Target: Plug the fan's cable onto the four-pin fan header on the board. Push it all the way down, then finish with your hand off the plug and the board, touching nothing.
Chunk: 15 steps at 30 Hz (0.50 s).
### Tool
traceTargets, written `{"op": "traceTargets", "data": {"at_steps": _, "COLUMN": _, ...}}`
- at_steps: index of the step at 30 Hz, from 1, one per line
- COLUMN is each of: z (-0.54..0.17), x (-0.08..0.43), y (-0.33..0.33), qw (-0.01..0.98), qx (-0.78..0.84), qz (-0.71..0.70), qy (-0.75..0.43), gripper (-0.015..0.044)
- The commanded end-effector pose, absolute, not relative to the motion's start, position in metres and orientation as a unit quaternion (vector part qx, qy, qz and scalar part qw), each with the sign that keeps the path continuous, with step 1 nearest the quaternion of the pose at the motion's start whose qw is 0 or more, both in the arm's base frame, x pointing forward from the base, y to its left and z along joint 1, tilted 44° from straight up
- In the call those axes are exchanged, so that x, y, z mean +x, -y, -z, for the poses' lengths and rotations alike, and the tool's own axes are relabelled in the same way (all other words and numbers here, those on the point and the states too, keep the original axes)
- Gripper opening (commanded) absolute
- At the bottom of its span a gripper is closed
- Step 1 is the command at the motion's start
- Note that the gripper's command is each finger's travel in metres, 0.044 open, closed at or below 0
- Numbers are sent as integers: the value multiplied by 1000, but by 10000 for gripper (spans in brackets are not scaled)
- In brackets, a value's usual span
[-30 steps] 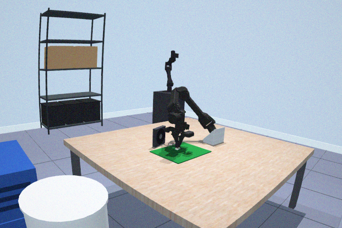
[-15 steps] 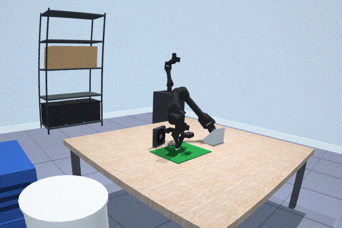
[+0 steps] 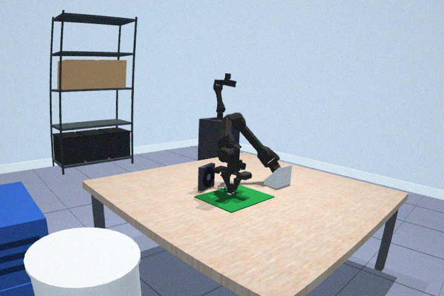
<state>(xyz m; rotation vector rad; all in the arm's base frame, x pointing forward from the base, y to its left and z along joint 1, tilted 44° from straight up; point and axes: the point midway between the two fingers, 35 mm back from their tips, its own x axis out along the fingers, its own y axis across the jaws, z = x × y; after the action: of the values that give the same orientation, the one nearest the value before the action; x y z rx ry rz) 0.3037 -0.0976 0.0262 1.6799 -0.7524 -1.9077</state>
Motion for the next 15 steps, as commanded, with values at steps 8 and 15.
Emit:
{"op": "traceTargets", "data": {"at_steps": 8, "z": -66, "x": 311, "y": 60, "qw": 243, "qx": 613, "qz": 699, "qy": 277, "gripper": 260}}
{"op": "traceTargets", "data": {"at_steps": 15, "z": -67, "x": 295, "y": 54, "qw": 243, "qx": 613, "qz": 699, "qy": 276, "gripper": 260}}
